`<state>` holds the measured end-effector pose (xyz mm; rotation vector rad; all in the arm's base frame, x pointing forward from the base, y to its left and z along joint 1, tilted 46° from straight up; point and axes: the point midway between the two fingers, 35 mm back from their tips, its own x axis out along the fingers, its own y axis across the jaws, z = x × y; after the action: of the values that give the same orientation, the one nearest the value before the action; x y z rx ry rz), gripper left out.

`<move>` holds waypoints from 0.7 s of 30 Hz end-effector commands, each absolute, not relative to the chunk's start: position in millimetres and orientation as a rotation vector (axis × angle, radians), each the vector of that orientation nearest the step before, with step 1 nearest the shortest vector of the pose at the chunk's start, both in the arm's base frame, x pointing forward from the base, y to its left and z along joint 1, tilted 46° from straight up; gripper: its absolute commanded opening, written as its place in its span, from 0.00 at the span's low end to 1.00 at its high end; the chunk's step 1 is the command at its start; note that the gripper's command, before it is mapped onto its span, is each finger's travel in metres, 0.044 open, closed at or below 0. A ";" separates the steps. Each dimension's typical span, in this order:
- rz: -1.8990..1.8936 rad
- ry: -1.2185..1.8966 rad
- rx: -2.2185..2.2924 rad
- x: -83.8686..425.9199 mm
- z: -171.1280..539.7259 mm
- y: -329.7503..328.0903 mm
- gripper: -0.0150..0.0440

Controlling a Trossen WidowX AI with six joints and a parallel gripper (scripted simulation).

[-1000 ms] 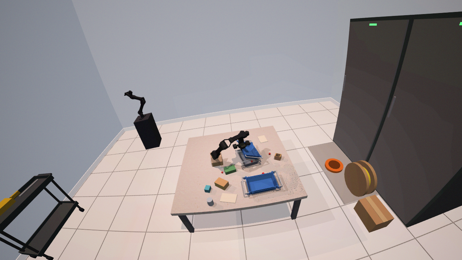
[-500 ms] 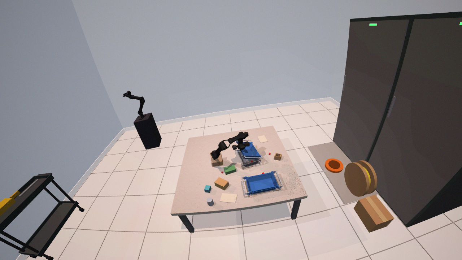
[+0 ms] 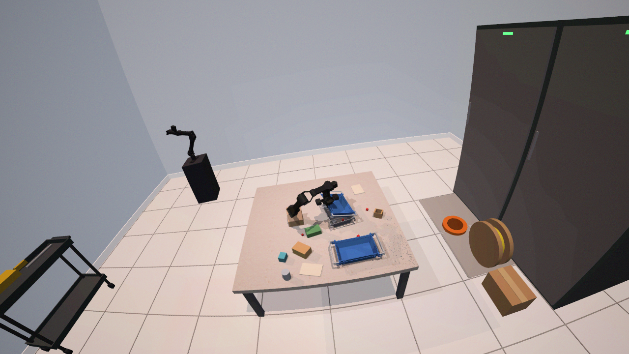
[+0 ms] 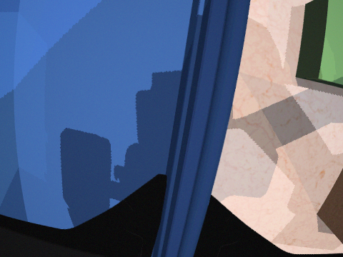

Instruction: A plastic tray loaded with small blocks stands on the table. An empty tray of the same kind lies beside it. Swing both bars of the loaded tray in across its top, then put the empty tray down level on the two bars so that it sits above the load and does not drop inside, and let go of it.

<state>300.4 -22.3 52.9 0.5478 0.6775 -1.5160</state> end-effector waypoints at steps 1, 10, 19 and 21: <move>-1.529 0.676 0.553 297.0 50.4 -29.4 0.25; -1.529 0.676 0.553 294.0 46.1 -34.1 0.25; -1.529 0.676 0.553 291.8 42.6 -37.9 0.25; -1.529 0.676 0.553 290.8 40.9 -39.8 0.25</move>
<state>293.5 -32.9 43.4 0.5489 0.6772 -1.5149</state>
